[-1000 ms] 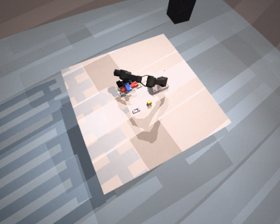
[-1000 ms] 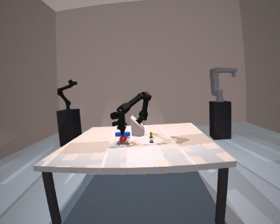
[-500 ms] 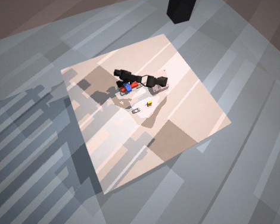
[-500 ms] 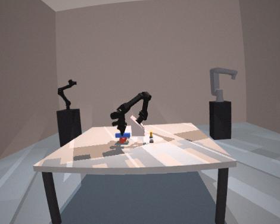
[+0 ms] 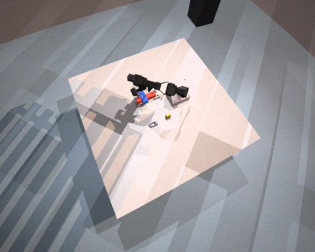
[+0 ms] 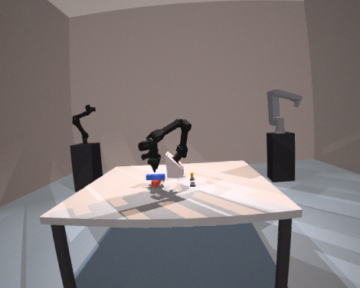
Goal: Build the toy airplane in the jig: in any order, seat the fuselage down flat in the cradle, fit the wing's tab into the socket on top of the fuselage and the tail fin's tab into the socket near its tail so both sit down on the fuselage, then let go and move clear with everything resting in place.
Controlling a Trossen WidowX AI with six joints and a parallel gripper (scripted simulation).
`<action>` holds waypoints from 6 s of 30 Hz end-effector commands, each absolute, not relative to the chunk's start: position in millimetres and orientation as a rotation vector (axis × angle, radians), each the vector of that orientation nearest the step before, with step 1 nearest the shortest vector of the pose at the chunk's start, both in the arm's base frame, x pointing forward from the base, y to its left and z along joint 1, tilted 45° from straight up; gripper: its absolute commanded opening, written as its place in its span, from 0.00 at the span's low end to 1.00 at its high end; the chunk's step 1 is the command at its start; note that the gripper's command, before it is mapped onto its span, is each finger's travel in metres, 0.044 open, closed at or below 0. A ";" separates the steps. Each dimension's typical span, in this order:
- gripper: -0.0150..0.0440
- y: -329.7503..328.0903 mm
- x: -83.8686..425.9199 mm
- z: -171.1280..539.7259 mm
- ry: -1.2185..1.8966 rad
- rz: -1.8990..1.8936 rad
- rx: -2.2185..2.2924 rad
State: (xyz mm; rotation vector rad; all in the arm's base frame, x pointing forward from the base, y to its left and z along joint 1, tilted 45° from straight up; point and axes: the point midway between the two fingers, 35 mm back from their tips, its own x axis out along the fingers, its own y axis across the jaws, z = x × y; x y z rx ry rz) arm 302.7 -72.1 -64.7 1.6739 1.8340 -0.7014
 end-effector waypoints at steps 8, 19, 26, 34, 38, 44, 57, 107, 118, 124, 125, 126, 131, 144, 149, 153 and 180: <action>1.00 -106.5 308.4 -35.3 1.792 -0.633 1.639; 1.00 -107.5 309.4 -34.7 1.660 0.292 0.909; 1.00 -107.9 309.8 -34.4 1.519 0.616 0.590; 1.00 -107.9 309.8 -34.4 1.519 0.616 0.590; 1.00 -106.6 309.7 -32.4 1.519 0.615 0.590; 1.00 -60.9 298.0 29.0 1.523 0.605 0.587; 1.00 41.5 213.7 120.8 1.527 0.610 0.598; 1.00 146.5 170.2 54.7 1.524 0.626 0.604; 0.91 155.3 168.2 47.1 1.524 0.629 0.607; 0.64 155.3 168.2 47.1 1.524 0.629 0.607; 0.60 155.3 168.2 47.1 1.524 0.629 0.607; 0.56 155.3 168.2 47.1 1.524 0.629 0.607; 0.37 155.3 168.2 47.1 1.524 0.629 0.607; 0.25 153.6 169.0 50.7 1.529 0.633 0.566; 0.25 150.6 170.8 53.9 1.531 0.630 0.546; 0.25 143.5 179.2 56.4 1.517 0.581 0.583; 0.25 89.1 185.0 101.0 1.530 0.572 0.582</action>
